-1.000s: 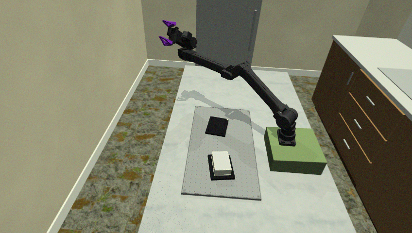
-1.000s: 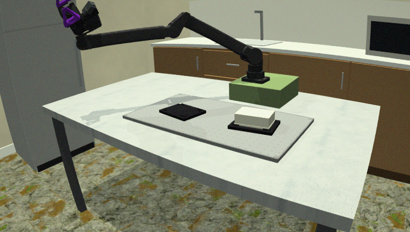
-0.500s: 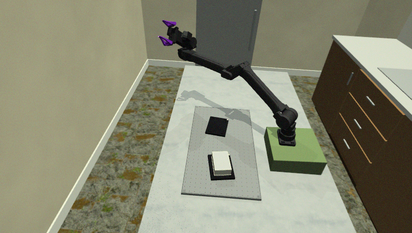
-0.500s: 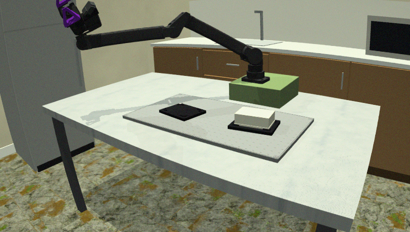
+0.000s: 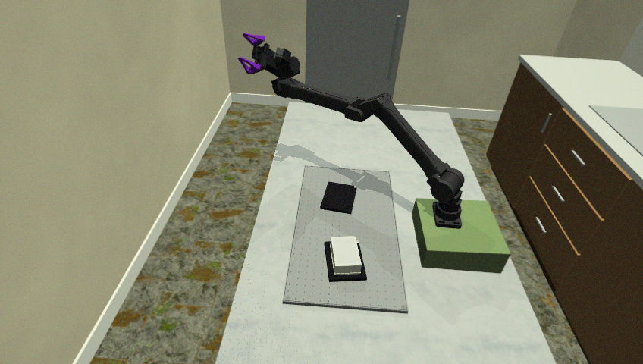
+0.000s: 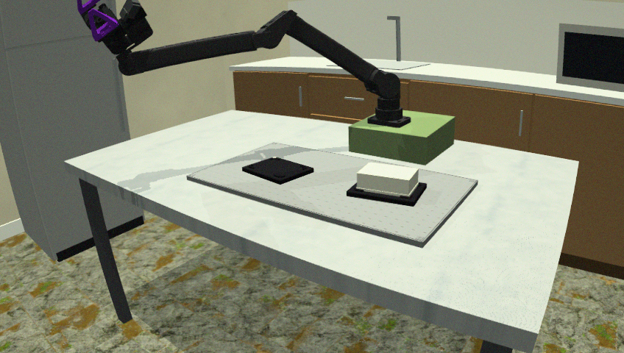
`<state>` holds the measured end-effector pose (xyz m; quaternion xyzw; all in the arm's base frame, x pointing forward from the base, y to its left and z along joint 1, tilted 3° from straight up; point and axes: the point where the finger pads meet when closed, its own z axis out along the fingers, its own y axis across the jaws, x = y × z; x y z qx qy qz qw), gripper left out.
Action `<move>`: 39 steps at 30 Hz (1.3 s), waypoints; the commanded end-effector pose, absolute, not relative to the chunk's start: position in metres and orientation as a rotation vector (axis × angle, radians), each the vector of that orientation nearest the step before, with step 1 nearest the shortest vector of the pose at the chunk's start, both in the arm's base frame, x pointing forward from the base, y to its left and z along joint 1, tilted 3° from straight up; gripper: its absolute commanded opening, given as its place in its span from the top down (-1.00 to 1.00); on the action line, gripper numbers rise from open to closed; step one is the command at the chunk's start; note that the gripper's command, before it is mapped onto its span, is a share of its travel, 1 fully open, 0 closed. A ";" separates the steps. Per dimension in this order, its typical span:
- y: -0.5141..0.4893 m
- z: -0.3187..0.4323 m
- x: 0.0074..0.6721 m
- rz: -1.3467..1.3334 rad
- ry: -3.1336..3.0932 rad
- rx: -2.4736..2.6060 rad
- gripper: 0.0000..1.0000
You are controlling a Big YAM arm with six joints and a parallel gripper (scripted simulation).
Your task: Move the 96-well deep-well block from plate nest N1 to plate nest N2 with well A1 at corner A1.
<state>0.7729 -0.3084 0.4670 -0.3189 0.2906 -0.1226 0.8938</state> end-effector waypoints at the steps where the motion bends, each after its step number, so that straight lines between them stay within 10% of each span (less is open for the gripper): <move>1: -0.280 0.521 0.765 -0.275 0.564 -0.674 -1.00; 39: -0.155 0.491 0.851 -0.163 0.921 -0.567 -1.00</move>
